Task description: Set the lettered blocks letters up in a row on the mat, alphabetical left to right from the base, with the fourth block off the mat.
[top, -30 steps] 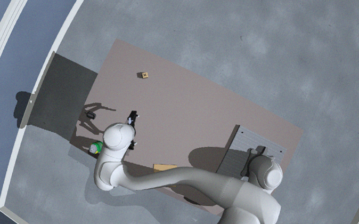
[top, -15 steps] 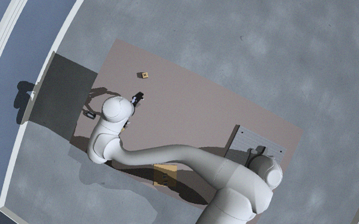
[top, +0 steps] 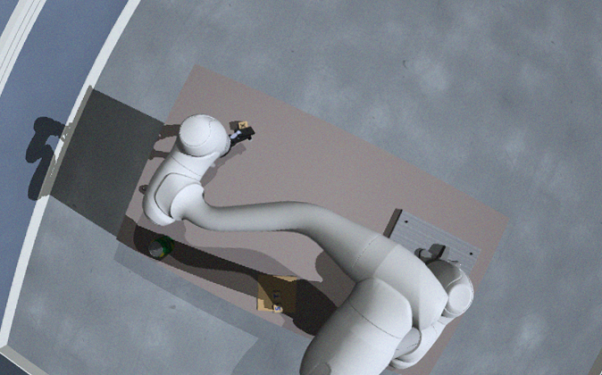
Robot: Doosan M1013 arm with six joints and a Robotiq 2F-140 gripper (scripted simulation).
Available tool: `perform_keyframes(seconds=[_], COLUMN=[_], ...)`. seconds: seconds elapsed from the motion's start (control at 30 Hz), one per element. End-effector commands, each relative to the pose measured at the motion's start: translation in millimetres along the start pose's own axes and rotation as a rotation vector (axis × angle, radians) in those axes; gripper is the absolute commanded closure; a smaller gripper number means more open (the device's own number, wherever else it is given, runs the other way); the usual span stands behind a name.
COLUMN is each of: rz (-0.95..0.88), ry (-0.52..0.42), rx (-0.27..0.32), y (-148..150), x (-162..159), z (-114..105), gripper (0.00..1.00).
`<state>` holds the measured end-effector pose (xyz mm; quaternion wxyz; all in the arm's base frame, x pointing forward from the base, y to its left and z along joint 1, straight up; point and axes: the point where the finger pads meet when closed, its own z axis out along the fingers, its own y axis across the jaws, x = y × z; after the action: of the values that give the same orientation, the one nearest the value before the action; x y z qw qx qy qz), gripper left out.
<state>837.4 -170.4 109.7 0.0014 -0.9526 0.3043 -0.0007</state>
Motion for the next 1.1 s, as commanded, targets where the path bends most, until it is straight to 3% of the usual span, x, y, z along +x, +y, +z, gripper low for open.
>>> perform_keyframes(seconds=[0.0,0.17,0.47,0.5,1.07], rz=[0.139,0.294,0.391,0.391,0.391], ry=[0.001,0.001,0.001,0.001,0.001], rx=[-0.002,-0.002,-0.002,-0.002,-0.002], y=[24,54,74,74,74], x=[25,51,67,67,67], z=[1,3,5,5,5], gripper=[0.00,0.00,0.00,0.54,0.54])
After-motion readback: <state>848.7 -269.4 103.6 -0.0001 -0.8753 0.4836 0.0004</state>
